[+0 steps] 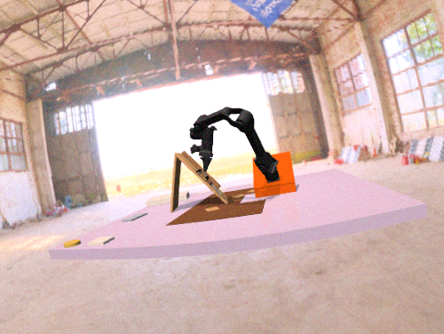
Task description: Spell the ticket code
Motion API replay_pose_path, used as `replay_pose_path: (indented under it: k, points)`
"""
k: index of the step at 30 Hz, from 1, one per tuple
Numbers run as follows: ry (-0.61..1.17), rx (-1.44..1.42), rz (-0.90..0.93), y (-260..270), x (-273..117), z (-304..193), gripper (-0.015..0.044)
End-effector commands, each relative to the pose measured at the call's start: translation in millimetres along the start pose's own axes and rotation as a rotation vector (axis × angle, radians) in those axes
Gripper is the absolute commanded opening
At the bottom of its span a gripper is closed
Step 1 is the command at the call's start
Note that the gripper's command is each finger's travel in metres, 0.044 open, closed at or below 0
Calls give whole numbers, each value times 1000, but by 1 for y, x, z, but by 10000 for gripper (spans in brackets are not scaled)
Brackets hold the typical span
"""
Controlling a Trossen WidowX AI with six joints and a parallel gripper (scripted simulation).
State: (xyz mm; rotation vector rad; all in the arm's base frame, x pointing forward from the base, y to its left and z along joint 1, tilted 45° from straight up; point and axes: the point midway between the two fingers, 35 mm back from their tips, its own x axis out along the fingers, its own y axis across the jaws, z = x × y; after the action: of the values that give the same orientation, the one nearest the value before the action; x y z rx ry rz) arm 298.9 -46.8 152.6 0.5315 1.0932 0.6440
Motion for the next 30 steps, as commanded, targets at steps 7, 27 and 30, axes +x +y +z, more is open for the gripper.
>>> replay_pose_path:
  k: [7, 27, 30]
  points:
    - [2, 2, -1, 0, 5, 3, 0]
    - [2, 2, -1, 1, 12, 10, 0]
    - [2, 2, -1, 2, 14, 10, 0]
